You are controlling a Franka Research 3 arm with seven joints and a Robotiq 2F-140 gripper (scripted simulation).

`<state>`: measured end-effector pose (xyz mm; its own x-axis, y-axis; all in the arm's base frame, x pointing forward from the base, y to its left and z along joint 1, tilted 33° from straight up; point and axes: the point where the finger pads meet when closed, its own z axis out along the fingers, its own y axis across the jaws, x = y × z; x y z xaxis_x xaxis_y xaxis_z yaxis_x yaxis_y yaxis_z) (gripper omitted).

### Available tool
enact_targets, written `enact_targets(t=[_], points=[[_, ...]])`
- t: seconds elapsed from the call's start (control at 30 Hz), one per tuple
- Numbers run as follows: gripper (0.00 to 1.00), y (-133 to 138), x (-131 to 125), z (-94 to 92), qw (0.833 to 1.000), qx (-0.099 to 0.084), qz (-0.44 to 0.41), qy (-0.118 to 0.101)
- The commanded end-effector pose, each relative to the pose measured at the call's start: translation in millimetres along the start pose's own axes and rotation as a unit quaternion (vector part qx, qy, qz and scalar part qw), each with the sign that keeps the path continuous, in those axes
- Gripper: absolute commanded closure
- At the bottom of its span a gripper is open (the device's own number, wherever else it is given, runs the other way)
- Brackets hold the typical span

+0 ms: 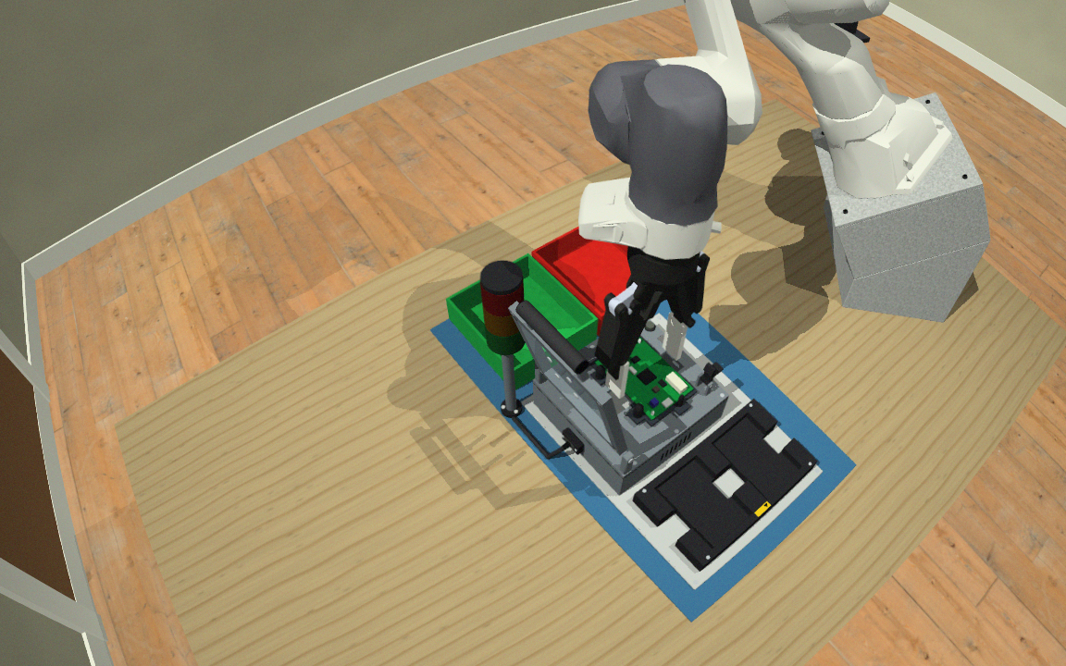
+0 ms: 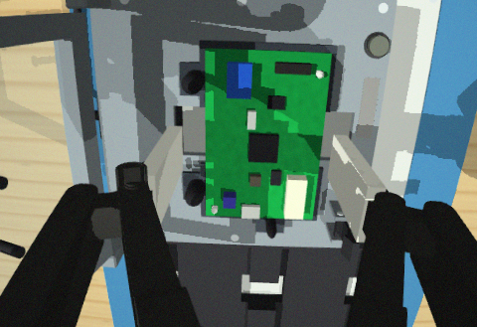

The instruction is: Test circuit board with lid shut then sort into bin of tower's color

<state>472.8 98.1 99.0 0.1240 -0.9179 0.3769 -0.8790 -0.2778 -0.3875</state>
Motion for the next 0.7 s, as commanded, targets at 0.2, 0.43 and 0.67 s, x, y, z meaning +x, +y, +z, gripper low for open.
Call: enact_targets(t=[0.2, 0.43, 0.67], points=[[0.42, 1.7, 1.0, -48.7, 1.000, -0.003, -0.010, 0.003], [0.42, 1.3, 0.6, -109.8, 1.000, -0.003, -0.010, 0.003], [0.42, 1.0, 0.4, -158.3, 1.000, -0.003, -0.010, 0.003]])
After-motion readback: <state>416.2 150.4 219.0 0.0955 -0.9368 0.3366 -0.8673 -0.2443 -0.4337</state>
